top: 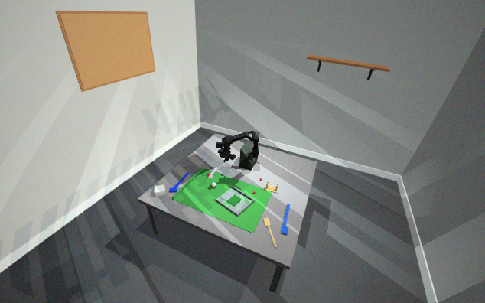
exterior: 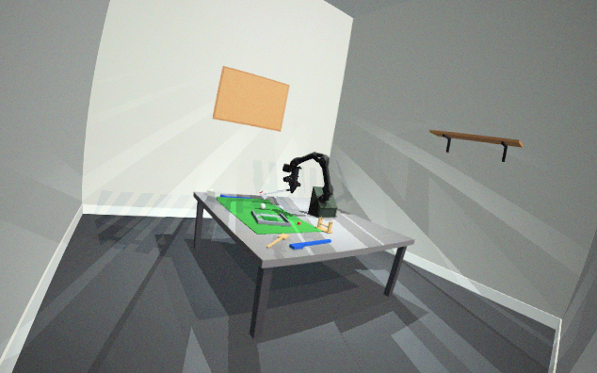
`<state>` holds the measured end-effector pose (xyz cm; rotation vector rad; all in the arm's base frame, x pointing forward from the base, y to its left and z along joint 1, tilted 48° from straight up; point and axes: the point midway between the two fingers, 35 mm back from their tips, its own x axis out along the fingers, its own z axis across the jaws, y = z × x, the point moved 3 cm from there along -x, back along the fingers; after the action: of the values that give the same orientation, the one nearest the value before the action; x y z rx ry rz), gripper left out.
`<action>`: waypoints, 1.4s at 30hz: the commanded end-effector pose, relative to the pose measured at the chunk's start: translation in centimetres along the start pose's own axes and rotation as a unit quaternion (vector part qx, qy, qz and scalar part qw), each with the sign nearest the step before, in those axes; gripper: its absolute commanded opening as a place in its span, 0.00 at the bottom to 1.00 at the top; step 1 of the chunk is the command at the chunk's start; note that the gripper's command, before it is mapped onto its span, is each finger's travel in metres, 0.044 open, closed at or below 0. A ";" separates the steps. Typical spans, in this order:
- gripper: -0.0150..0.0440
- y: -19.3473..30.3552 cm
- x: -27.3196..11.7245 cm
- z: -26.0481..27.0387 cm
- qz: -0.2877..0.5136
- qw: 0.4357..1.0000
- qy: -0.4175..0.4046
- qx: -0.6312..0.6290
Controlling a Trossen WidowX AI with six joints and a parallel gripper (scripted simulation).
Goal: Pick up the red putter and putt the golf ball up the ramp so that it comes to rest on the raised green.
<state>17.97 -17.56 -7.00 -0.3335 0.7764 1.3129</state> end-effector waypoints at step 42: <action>0.25 -0.2 6.5 -0.6 -0.001 1.000 0.007 0.011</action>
<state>18.27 -13.13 -11.94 -0.3259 0.8013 1.3013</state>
